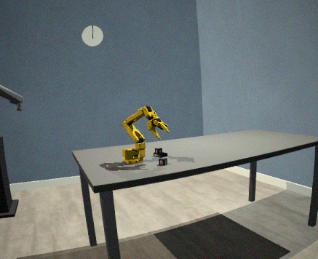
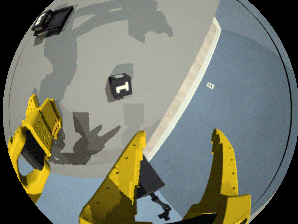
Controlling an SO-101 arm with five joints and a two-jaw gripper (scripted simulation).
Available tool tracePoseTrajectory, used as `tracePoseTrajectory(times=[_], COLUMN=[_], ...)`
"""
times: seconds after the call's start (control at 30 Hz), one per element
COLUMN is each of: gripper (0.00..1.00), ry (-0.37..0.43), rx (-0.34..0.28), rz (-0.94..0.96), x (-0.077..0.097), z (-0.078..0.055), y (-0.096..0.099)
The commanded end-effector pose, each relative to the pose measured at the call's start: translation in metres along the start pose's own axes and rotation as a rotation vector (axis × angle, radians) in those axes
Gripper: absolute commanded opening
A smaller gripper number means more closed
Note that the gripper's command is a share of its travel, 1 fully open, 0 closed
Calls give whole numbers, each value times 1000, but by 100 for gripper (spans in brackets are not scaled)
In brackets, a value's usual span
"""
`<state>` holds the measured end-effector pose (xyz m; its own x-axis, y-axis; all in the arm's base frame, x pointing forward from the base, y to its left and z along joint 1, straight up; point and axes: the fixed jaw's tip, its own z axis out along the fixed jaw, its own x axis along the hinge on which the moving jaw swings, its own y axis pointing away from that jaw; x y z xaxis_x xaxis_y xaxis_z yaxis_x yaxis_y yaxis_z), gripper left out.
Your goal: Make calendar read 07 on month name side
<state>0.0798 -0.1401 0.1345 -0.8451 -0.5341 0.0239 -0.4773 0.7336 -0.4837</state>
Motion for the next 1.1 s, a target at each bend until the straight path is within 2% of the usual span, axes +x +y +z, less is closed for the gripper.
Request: tracePoseTrajectory(times=[0.0,0.37,0.77,0.9,1.07], gripper=[35,35,35,35,35], ry=[7,12,12,8,-1], rx=[41,41,31,-20,-147], rz=[-3,-6,-7,-6,-6], x=[2,4,4,4,3], z=[-1,7,9,15,29], y=[-3,0,1,5,14])
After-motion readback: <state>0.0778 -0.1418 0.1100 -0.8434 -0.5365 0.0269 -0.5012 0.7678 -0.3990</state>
